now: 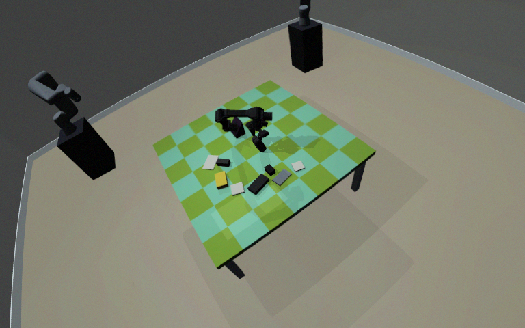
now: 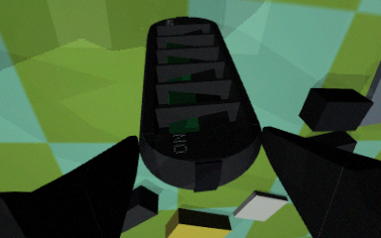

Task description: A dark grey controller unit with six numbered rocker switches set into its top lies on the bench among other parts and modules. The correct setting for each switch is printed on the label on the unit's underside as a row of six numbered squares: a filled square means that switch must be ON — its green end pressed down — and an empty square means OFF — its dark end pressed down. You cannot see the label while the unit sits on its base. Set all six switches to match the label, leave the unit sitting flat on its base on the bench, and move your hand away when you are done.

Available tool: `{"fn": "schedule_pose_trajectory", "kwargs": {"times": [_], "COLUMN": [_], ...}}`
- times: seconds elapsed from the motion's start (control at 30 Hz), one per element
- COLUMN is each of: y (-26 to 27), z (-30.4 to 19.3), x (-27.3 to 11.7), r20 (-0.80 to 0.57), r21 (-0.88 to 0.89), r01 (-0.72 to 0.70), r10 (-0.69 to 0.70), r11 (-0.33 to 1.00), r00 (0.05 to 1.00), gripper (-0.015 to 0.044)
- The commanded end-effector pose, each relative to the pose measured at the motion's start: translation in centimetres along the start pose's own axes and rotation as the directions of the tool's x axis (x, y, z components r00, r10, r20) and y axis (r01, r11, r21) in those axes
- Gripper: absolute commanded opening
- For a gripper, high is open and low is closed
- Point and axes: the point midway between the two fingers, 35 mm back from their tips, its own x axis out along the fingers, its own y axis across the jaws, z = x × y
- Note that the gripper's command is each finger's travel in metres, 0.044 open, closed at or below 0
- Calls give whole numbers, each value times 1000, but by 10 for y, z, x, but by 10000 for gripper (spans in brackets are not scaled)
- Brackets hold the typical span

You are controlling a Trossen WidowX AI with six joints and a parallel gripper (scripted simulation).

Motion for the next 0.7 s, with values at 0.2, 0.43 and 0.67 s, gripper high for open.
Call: {"fn": "schedule_pose_trajectory", "kwargs": {"times": [0.2, 0.43, 0.67], "y": [0, -1, -1], "z": [12, 17, 22], "x": [0, -2, -3], "r20": [-1, 15, 30], "r21": [1, 3, 3], "r01": [-6, -10, -10], "r10": [6, 10, 10], "r11": [1000, 1000, 1000], "r00": [1000, 1000, 999], "gripper": [336, 336, 336]}}
